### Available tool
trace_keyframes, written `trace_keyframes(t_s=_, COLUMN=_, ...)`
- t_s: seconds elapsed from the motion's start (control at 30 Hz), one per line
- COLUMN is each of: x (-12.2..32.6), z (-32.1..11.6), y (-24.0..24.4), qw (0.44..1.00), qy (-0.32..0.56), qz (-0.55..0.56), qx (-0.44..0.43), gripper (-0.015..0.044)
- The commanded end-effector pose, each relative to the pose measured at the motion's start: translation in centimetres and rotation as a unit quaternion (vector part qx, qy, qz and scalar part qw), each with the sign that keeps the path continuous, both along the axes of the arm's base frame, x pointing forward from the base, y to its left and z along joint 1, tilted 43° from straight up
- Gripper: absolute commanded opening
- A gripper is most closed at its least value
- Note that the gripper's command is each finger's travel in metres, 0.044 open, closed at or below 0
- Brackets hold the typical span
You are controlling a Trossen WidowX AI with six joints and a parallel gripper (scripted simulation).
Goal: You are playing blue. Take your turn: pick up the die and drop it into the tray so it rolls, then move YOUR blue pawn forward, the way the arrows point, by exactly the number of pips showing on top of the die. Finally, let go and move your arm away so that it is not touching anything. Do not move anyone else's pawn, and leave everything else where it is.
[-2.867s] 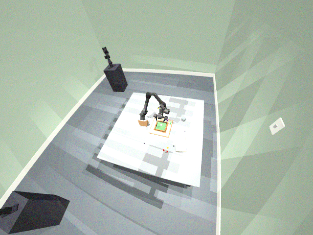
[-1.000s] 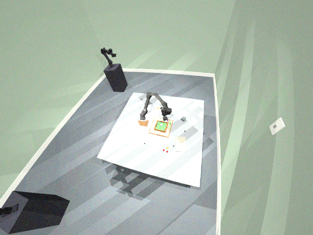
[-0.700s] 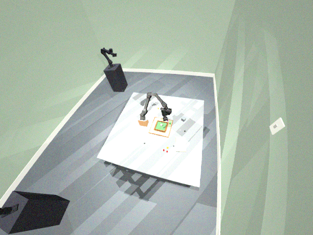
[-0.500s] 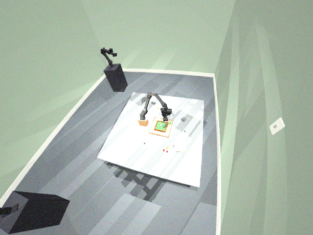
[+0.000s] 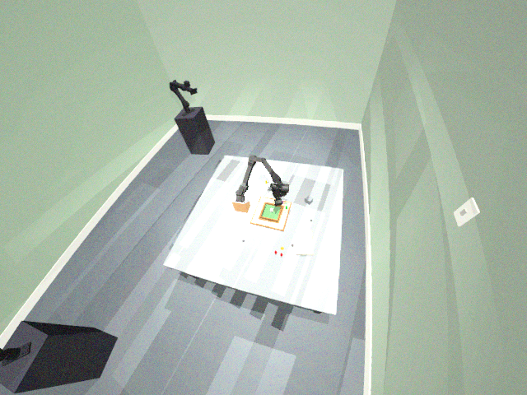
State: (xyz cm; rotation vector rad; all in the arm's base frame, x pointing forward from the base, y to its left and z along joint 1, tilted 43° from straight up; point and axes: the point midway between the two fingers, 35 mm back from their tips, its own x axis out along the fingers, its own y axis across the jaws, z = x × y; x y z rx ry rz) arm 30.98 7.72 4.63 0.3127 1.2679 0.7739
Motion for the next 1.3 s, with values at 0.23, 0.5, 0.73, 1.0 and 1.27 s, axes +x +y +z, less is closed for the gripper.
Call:
trace_keyframes(t_s=0.23, x=-0.2, z=-0.6, y=0.3, qw=1.0, qy=0.007, qz=-0.001, qx=0.004, gripper=0.0029)
trace_keyframes(t_s=0.5, x=-0.2, z=-0.5, y=0.3, qw=1.0, qy=0.007, qz=-0.001, qx=0.004, gripper=0.0)
trace_keyframes(t_s=0.73, x=0.1, z=2.2, y=-2.8, qw=1.0, qy=0.007, qz=-0.002, qx=-0.002, gripper=0.0)
trace_keyframes(t_s=1.0, x=-0.6, z=6.1, y=-6.6, qw=1.0, qy=0.008, qz=-0.001, qx=-0.002, gripper=0.0)
trace_keyframes(t_s=1.27, x=-1.5, z=8.5, y=-8.4, qw=1.0, qy=0.008, qz=-0.001, qx=0.001, gripper=0.0)
